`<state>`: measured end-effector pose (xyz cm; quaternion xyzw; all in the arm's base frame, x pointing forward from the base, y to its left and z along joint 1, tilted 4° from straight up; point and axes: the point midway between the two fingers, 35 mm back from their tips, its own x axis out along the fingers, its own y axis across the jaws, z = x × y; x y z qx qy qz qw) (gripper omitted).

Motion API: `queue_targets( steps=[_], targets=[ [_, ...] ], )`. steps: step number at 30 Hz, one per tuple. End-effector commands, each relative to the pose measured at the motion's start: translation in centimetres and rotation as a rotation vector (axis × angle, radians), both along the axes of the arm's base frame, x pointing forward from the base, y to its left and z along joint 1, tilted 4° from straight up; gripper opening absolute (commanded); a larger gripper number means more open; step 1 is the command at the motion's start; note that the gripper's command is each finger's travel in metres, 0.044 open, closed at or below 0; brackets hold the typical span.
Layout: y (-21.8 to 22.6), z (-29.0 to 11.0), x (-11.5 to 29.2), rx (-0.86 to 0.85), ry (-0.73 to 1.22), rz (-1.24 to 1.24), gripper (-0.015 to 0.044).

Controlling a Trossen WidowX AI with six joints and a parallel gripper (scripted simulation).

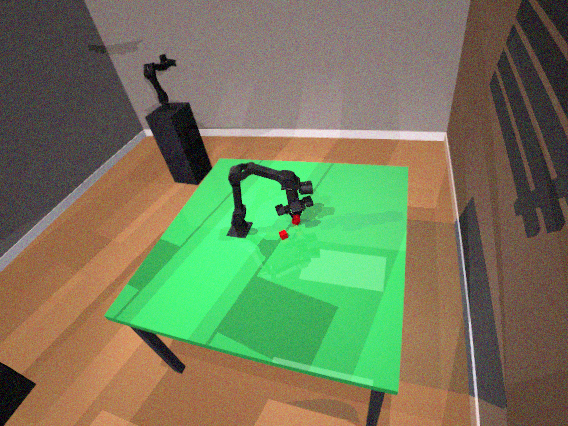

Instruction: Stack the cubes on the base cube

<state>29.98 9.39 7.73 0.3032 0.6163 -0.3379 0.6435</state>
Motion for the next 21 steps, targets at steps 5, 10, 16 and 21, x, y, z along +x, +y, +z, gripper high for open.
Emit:
queue_targets(
  steps=[5, 10, 16, 21],
  targets=[
    [0.0, -0.1, 0.0, 0.002, 0.002, 0.003, 0.0157],
    [0.0, -0.1, 0.0, 0.002, 0.002, 0.003, 0.0205],
    [0.1, 0.9, 0.0, 0.000, 0.000, 0.000, 0.0205],
    [0.1, 1.7, 0.0, 0.000, 0.000, 0.000, 0.0205]
  ],
)
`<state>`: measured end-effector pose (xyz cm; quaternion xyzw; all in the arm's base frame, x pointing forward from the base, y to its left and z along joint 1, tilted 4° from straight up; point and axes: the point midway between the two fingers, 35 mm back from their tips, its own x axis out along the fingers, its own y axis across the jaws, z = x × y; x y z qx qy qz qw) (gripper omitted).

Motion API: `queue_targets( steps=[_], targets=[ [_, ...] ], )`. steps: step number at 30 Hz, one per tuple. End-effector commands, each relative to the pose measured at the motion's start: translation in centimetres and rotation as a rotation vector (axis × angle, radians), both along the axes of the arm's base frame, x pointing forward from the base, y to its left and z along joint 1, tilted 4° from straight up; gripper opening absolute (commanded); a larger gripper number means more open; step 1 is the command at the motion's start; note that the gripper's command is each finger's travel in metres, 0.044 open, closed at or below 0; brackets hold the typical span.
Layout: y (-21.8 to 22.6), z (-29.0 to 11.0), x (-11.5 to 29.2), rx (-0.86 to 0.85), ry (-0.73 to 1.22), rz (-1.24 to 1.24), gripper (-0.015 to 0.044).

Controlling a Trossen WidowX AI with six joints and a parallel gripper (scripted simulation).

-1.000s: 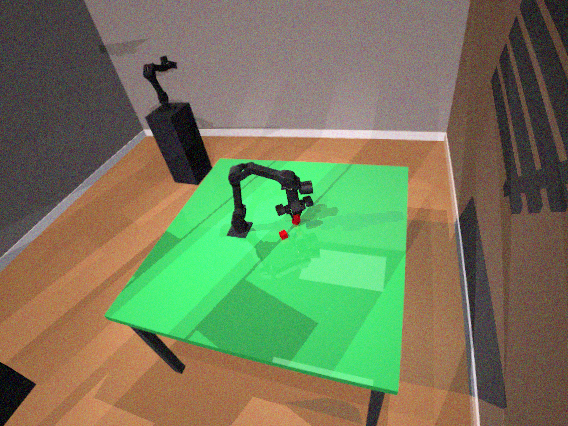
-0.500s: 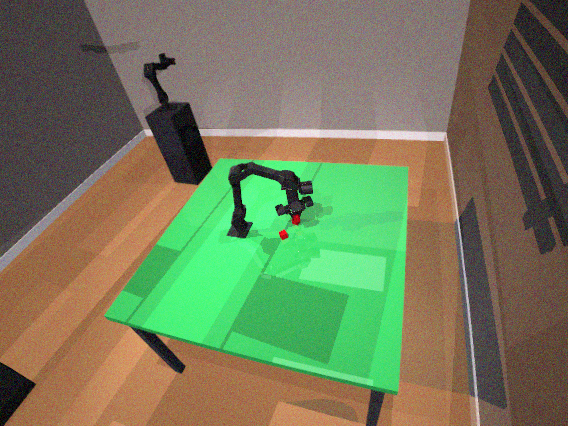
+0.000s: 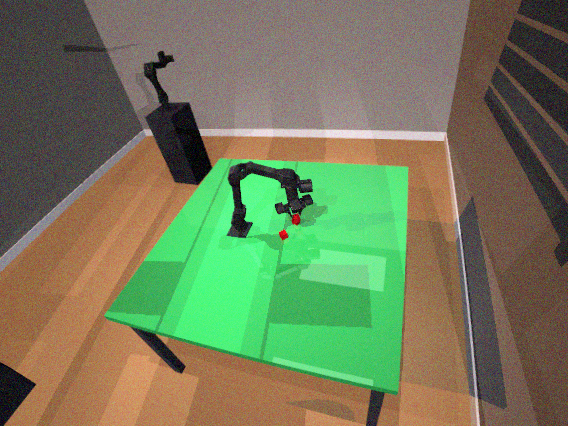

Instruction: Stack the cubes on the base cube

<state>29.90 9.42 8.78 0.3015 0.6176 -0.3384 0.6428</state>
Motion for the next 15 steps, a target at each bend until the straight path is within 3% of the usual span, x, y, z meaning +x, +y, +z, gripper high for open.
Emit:
queue_targets(
  steps=[1, 11, 13, 15],
  targets=[
    [0.1, 0.8, 0.1, 0.001, -0.004, -0.002, 0.0205],
    [0.1, 2.0, 0.1, 0.002, -0.004, -0.002, 0.0205],
    [-0.5, 2.0, -0.1, 0.001, -0.002, 0.014, 0.0258],
    [-2.3, 3.0, -0.5, -0.001, 0.001, 0.048, 0.0265]
  ],
)
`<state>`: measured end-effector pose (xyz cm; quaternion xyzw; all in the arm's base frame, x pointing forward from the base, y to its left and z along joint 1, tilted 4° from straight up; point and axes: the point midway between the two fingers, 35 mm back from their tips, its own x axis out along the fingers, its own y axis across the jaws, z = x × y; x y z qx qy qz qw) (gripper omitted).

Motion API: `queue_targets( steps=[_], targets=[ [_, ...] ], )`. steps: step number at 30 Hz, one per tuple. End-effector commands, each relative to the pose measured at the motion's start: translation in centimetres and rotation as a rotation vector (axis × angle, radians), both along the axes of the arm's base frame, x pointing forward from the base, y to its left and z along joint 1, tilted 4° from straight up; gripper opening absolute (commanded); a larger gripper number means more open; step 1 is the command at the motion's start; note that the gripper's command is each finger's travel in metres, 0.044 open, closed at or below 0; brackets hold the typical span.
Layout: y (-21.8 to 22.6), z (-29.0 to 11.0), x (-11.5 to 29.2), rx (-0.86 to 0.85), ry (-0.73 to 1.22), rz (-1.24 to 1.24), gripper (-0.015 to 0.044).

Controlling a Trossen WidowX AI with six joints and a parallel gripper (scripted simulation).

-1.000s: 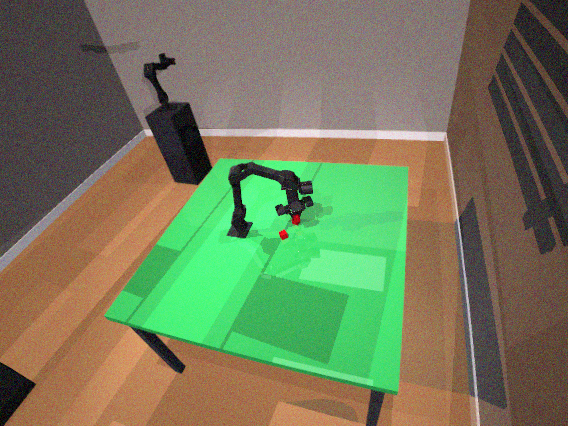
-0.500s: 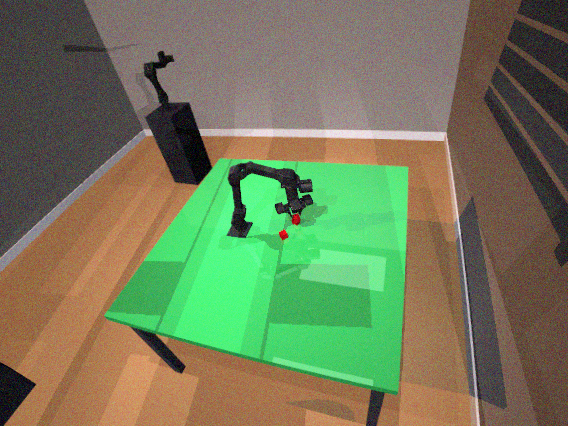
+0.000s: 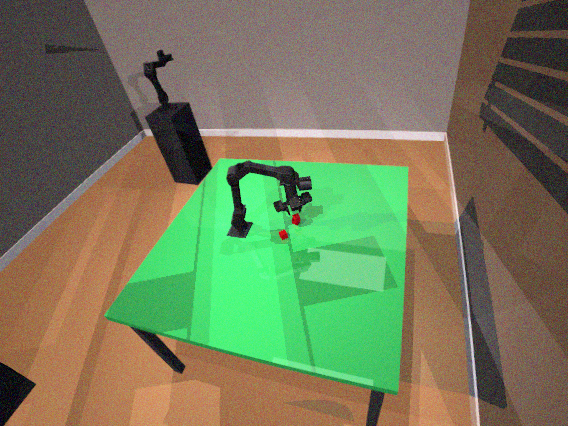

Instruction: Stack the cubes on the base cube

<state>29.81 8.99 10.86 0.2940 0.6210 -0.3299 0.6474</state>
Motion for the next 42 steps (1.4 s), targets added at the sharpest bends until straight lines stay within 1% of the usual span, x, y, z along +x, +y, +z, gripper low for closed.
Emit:
queue_targets(
  steps=[1, 8, 15, 25, 42],
  targets=[
    [-2.8, 1.4, -0.7, -0.002, 0.003, 0.041, 0.0265],
    [-8.6, 4.4, -3.6, -0.007, 0.014, 0.166, 0.0265],
    [-9.0, 4.5, -4.0, -0.007, 0.015, 0.178, 0.0265],
    [-9.5, -1.4, -3.9, -0.008, 0.015, 0.178, 0.0265],
    [-9.6, -3.8, -3.9, -0.008, 0.015, 0.178, 0.0265]
  ],
)
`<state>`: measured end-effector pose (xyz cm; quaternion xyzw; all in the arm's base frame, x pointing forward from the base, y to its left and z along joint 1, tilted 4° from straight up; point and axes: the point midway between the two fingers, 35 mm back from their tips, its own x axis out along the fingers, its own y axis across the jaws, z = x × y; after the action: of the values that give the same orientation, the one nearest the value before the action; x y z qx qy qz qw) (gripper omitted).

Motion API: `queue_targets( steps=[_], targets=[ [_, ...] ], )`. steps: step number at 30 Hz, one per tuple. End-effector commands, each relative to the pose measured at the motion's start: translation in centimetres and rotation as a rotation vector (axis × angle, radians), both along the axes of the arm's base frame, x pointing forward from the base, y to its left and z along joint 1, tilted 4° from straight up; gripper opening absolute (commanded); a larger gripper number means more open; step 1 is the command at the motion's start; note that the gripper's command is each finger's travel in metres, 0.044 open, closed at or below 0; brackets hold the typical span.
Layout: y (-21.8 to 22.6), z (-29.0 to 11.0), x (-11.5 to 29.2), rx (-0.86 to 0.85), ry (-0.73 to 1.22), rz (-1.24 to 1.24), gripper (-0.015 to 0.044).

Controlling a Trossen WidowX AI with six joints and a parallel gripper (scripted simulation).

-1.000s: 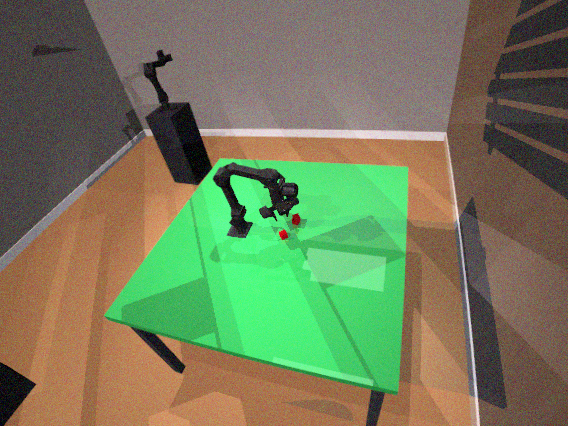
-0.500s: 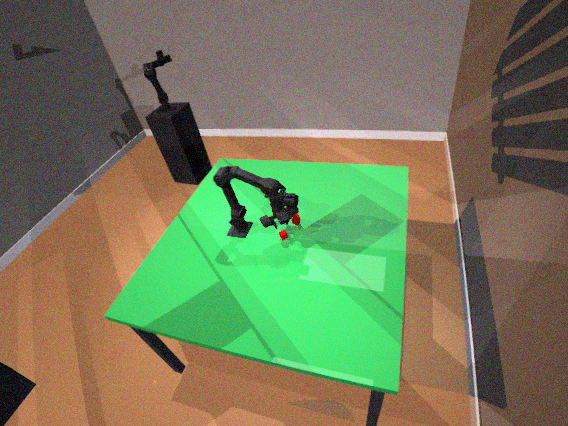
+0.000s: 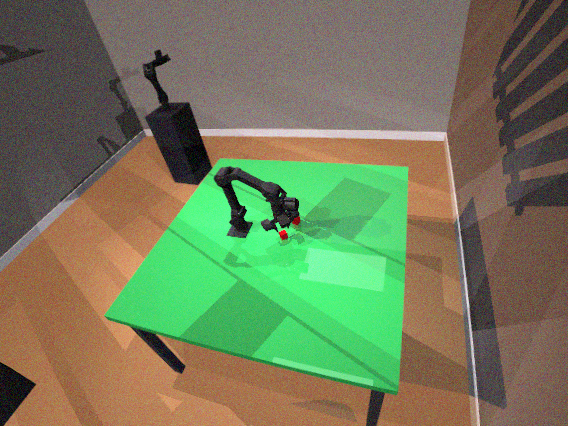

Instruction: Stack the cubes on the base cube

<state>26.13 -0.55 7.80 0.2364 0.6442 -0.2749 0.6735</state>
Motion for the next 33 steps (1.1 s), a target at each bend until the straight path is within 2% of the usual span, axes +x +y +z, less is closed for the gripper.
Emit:
queue_targets(
  steps=[1, 17, 23, 33],
  targets=[
    [-0.1, -0.9, -0.2, -0.003, 0.012, 0.004, 0.0265],
    [-0.3, -3.3, -0.2, -0.003, 0.012, 0.004, 0.0265],
    [-0.3, -3.3, -0.2, -0.003, 0.012, 0.004, 0.0107],
    [-0.1, -1.6, 0.1, -0.003, 0.011, 0.004, 0.0105]
  ],
)
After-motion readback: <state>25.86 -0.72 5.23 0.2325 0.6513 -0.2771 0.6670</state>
